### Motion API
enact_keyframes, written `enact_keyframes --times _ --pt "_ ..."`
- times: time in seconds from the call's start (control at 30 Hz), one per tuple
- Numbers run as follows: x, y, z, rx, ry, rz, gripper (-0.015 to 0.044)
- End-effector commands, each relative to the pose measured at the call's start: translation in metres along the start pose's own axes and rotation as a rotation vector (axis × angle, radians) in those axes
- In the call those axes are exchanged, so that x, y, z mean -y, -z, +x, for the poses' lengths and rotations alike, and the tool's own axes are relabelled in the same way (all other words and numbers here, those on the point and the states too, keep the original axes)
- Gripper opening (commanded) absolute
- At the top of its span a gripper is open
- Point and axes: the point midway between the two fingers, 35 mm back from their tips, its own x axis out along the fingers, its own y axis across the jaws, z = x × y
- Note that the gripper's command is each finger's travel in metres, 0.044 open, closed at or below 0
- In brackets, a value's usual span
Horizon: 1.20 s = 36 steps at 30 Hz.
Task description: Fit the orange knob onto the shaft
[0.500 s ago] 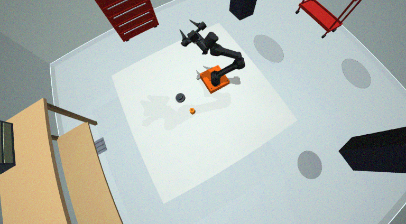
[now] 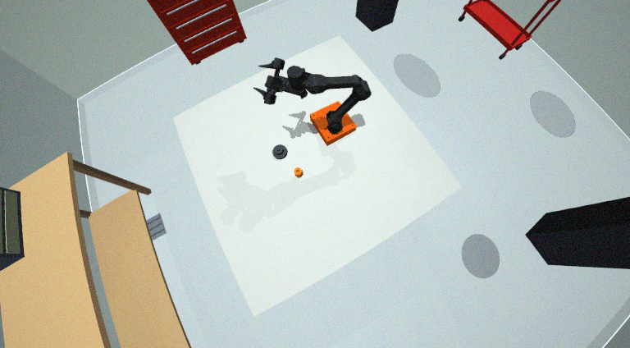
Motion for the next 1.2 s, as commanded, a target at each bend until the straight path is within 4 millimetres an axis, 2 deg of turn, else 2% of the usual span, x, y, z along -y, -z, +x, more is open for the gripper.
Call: enact_keyframes --times 0.0,0.17,0.3,0.47,0.6,0.73,0.87,0.93,1.07,1.17 --pt "-0.057 0.005 0.007 -0.041 -0.187 0.011 0.0440" --pt "-0.139 0.023 0.003 -0.145 -0.440 0.009 0.0440" --pt "-0.204 0.043 -0.014 -0.269 -0.636 0.005 0.0440" --pt "-0.272 0.075 -0.052 -0.469 -0.844 -0.017 0.0440" --pt "-0.317 0.105 -0.093 -0.672 -0.975 -0.054 0.0440" --pt "-0.348 0.139 -0.141 -0.906 -1.055 -0.112 0.0440" --pt "-0.364 0.169 -0.185 -1.141 -1.069 -0.189 0.0440" --pt "-0.366 0.173 -0.192 -1.183 -1.065 -0.204 0.0440" --pt "-0.368 0.175 -0.192 -1.183 -1.065 -0.204 0.0440" --pt "-0.385 0.199 -0.191 -1.183 -1.065 -0.204 0.0440"
